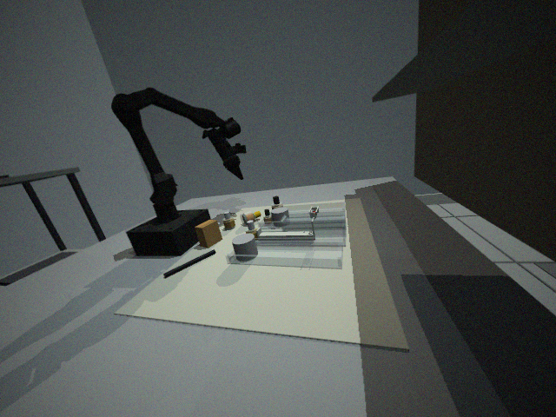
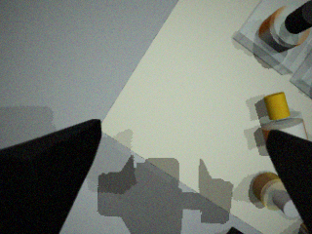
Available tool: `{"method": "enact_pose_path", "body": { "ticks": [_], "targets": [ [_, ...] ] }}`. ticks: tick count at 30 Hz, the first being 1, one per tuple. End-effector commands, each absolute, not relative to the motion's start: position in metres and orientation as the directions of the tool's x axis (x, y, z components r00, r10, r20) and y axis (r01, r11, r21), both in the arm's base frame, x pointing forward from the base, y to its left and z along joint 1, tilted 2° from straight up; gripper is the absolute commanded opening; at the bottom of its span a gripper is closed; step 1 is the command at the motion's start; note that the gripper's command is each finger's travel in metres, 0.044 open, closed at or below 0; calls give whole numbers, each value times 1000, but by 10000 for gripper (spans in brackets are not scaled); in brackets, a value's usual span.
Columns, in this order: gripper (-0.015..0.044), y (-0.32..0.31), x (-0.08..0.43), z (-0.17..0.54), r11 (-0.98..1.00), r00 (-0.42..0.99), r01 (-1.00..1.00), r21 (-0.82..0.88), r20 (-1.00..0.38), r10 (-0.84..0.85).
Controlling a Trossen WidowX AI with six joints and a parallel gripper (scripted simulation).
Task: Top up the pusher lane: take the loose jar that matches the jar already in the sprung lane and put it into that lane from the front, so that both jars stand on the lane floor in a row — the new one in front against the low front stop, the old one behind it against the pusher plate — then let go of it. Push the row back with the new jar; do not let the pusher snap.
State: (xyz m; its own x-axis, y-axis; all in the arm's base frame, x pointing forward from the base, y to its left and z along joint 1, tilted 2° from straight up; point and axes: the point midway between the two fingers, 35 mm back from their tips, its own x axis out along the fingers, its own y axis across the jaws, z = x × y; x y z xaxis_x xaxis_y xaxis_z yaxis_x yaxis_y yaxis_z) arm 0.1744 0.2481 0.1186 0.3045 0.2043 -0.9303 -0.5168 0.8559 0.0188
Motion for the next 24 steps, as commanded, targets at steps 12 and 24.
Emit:
{"method": "enact_pose_path", "body": {
  "ticks": [12,24],
  "targets": [
    [440,94,179,64,1000,53,-28,4,-999,5],
    [440,96,180,27,1000,53,-28,4,-999,5]
  ]
}}
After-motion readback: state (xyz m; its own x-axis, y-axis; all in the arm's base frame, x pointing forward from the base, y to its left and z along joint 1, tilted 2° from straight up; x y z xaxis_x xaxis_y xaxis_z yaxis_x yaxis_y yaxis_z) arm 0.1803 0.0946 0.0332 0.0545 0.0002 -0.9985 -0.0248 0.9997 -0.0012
